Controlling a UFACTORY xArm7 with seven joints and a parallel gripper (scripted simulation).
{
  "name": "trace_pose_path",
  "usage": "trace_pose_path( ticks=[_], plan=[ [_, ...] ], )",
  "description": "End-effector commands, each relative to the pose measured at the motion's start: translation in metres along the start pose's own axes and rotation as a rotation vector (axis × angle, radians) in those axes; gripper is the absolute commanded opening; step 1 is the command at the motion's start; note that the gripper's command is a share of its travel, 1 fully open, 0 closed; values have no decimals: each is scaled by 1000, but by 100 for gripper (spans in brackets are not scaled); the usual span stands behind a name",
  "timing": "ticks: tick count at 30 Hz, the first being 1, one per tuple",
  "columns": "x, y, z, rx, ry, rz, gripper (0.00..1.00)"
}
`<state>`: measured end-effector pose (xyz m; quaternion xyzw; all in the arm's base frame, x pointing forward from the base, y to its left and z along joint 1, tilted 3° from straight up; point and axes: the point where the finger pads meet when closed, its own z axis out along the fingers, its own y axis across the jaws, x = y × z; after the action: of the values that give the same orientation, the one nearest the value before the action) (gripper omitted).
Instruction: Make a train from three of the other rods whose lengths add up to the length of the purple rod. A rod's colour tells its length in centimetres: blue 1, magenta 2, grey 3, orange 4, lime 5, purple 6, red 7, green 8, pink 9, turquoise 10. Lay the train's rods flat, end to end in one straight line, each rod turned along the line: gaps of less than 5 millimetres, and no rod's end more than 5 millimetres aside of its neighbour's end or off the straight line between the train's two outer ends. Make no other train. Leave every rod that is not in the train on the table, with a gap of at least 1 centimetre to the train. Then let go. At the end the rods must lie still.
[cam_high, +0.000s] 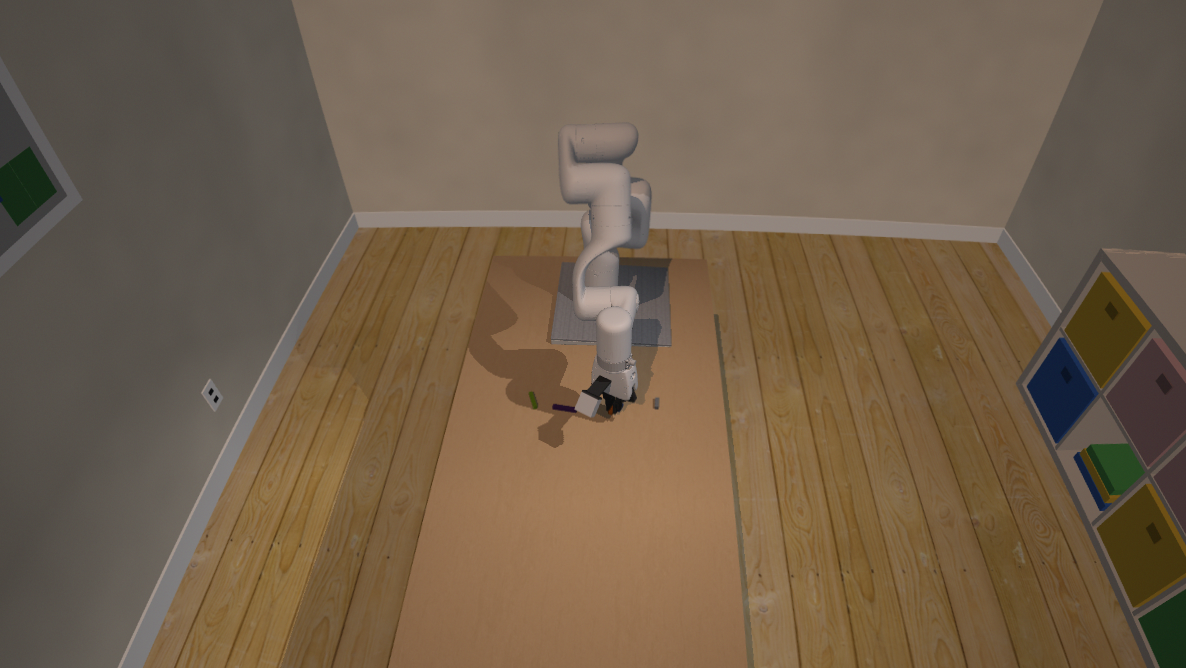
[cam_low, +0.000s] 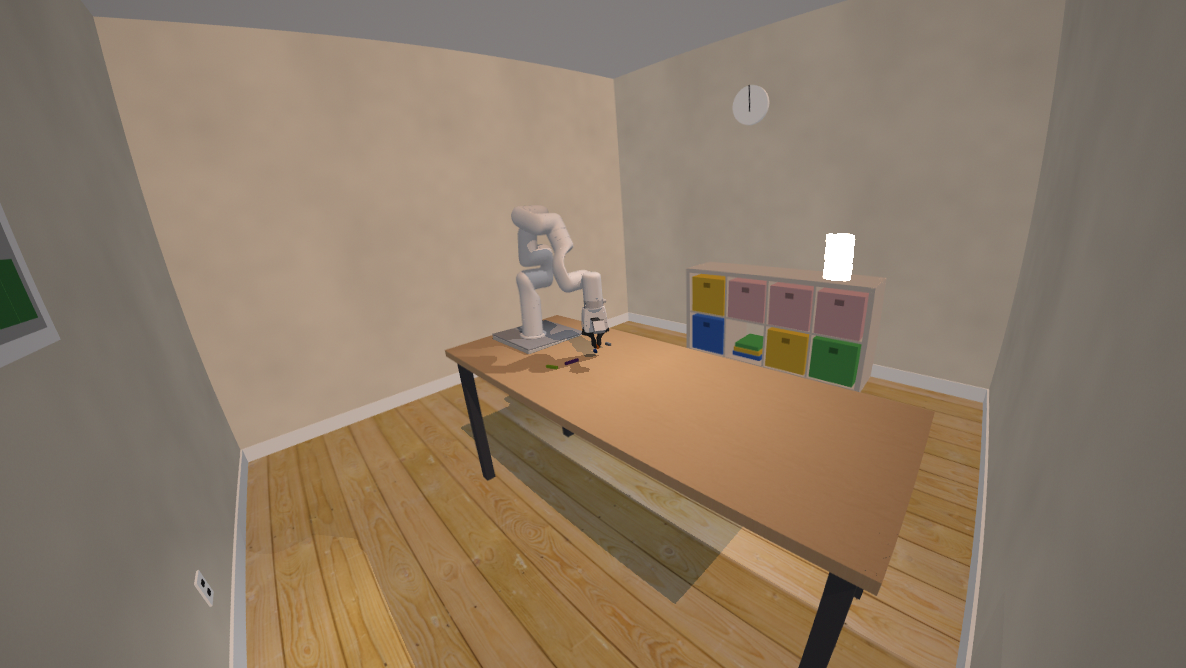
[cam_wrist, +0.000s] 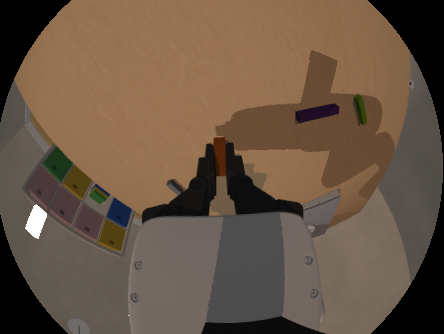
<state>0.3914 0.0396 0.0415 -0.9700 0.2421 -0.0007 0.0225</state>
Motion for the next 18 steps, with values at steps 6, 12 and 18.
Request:
trace_pose_path(
  ticks=[6, 12, 18],
  plan=[
    [3, -1, 18, 2, 6, 0, 4],
    [3, -1, 19, 2, 6, 0, 4],
    [3, -1, 19, 2, 6, 0, 4]
  ],
)
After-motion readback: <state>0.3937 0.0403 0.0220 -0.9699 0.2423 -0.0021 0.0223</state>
